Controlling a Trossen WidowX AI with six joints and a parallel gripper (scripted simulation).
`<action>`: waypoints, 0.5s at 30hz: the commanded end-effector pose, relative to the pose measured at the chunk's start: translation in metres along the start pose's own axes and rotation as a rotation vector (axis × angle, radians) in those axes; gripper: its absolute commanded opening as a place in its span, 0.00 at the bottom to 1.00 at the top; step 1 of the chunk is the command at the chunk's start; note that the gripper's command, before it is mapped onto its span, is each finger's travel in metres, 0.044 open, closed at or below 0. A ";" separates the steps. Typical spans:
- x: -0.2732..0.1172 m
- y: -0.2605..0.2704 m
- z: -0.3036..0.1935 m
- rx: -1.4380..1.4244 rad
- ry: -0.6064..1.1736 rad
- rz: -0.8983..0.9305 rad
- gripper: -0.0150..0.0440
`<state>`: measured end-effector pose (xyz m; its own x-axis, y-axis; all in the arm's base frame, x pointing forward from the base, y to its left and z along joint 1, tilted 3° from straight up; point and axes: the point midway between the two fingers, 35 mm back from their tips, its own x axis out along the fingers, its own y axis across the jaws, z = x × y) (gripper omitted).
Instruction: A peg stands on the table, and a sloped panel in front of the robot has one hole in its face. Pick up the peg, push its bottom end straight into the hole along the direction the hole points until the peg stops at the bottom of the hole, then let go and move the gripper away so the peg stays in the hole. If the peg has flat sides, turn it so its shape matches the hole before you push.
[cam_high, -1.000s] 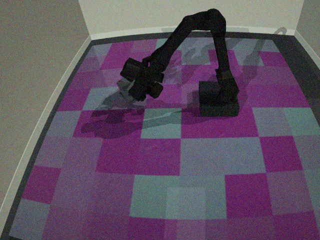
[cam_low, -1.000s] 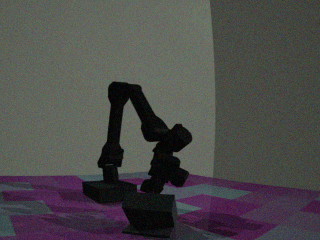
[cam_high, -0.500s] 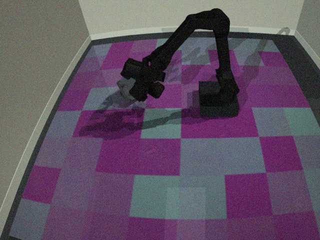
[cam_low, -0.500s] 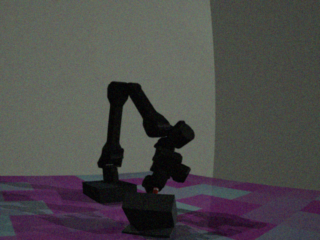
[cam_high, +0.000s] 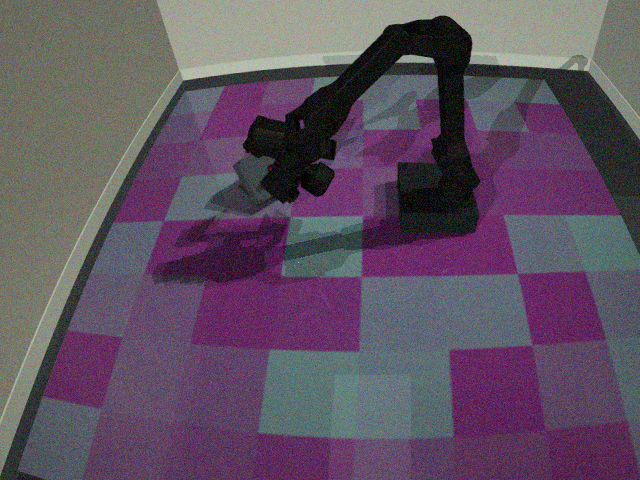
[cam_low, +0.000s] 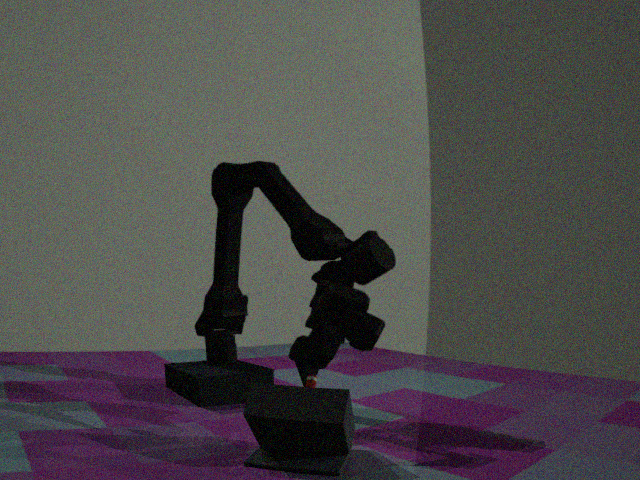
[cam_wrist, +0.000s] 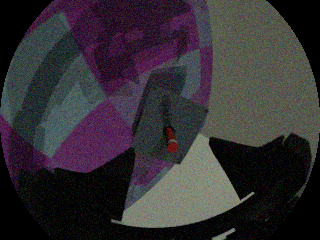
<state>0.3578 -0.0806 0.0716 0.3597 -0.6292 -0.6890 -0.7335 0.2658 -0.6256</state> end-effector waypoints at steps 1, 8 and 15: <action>-0.010 -0.002 0.000 0.008 0.001 -0.006 1.00; -0.024 -0.001 0.001 0.006 0.001 -0.005 1.00; -0.037 0.000 0.002 0.003 0.000 -0.004 1.00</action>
<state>0.3470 -0.0595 0.0898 0.3585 -0.6278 -0.6909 -0.7379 0.2628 -0.6217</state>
